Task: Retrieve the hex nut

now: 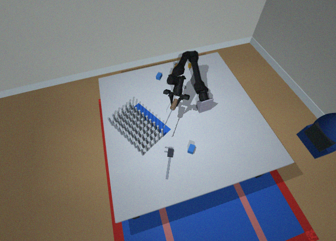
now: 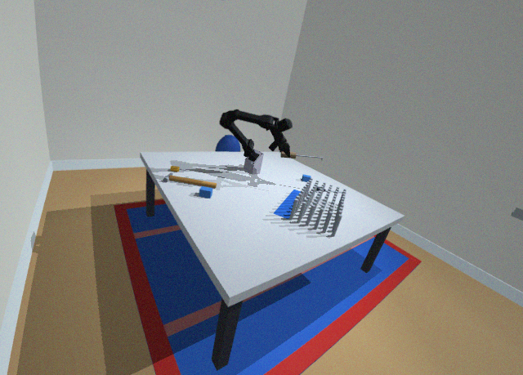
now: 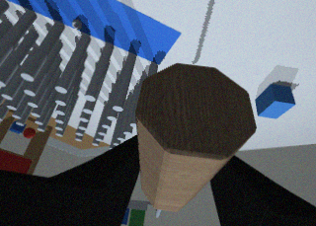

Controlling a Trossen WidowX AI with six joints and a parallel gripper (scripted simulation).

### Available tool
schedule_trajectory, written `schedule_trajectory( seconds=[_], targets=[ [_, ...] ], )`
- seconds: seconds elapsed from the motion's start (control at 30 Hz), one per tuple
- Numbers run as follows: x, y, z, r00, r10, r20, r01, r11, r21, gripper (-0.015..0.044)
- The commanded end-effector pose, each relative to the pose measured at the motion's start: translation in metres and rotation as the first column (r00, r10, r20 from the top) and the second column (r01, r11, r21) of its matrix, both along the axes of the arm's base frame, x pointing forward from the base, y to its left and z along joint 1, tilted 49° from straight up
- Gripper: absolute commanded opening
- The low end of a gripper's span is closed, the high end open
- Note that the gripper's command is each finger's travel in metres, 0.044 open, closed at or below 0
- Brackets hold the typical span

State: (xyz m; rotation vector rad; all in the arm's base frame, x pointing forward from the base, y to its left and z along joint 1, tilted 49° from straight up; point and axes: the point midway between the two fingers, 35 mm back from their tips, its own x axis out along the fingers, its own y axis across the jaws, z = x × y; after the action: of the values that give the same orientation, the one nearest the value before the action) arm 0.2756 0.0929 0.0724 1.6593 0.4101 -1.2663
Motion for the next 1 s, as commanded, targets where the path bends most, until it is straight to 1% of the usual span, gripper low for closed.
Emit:
schedule_trajectory(
  seconds=[0.0, 0.5, 0.97],
  targets=[
    [0.003, 0.026, -0.010, 0.999, 0.047, -0.024, -0.046, 0.999, 0.027, 0.0000],
    [-0.014, 0.100, -0.064, 0.974, 0.170, -0.151, -0.161, 0.985, 0.066, 0.0000],
    [-0.055, 0.158, -0.125, 0.912, 0.301, -0.279, -0.286, 0.954, 0.095, 0.0000]
  ],
)
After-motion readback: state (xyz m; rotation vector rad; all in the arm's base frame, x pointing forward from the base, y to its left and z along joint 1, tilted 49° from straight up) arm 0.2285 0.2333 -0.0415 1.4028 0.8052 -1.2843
